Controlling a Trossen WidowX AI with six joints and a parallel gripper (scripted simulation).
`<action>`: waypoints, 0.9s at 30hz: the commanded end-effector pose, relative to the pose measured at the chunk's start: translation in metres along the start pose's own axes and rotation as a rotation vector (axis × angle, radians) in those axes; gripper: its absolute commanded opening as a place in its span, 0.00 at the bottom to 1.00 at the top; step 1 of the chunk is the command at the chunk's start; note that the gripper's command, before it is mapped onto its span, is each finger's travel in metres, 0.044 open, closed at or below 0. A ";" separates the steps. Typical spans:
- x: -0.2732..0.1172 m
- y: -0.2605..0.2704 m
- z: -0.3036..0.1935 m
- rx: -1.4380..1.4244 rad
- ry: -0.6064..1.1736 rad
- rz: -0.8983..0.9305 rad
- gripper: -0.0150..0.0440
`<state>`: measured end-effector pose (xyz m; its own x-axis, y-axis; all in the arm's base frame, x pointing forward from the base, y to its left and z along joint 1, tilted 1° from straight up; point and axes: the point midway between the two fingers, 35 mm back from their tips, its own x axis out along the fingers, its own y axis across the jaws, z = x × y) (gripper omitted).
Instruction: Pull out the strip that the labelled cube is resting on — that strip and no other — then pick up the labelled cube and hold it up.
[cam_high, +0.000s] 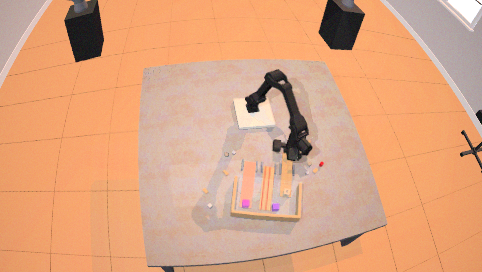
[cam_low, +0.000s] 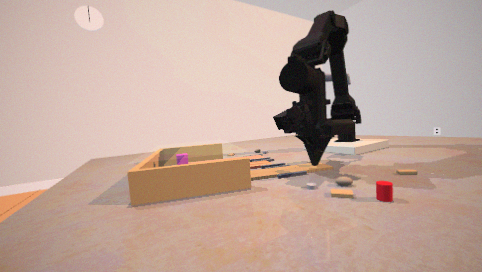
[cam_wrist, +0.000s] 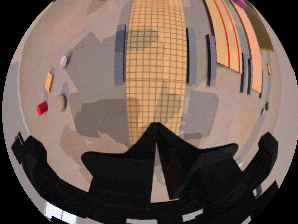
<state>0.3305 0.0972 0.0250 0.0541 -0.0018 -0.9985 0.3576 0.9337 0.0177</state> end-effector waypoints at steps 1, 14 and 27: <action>0.005 -0.002 -0.011 0.000 0.017 -0.011 0.25; 0.005 -0.002 -0.031 0.000 0.019 -0.011 0.25; 0.005 -0.002 -0.051 0.000 0.020 -0.011 0.25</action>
<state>0.2917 0.1123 0.0231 0.0522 0.0011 -0.9986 0.3578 0.9336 0.0198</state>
